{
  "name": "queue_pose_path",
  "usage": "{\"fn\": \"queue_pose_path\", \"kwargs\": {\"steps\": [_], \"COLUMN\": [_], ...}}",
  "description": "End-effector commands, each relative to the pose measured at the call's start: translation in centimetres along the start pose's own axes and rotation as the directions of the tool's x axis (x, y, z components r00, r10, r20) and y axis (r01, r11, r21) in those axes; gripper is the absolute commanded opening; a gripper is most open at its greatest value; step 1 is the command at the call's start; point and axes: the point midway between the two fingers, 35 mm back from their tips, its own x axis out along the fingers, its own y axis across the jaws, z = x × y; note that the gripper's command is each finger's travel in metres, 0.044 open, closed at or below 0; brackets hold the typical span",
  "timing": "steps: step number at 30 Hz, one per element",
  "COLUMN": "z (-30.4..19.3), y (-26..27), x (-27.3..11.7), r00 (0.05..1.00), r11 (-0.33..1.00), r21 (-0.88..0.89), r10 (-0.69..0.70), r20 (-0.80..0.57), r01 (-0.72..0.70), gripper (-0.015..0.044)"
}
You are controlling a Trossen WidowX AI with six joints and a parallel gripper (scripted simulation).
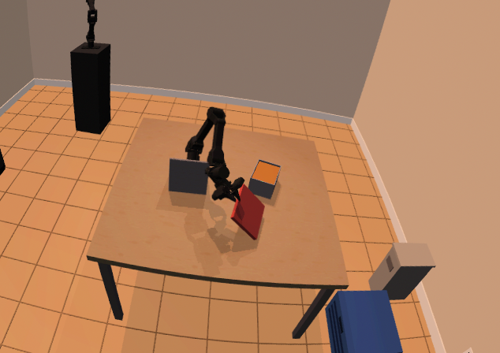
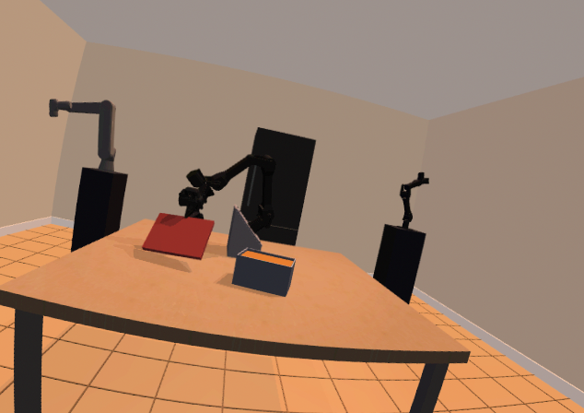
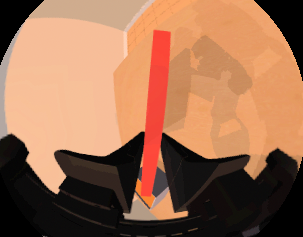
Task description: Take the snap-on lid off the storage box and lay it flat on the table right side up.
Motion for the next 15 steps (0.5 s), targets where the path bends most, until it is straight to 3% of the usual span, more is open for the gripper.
{"fn": "queue_pose_path", "kwargs": {"steps": [1, 15], "z": [-0.06, -0.08], "y": [-0.08, -0.94], "x": [0.17, 0.90], "r00": [1.000, 1.000], "r11": [1.000, 1.000], "r21": [0.002, 0.003], "r10": [0.007, 0.007], "r20": [-0.005, -0.005], "r01": [-0.007, -0.007], "gripper": [0.0000, 0.0000]}}
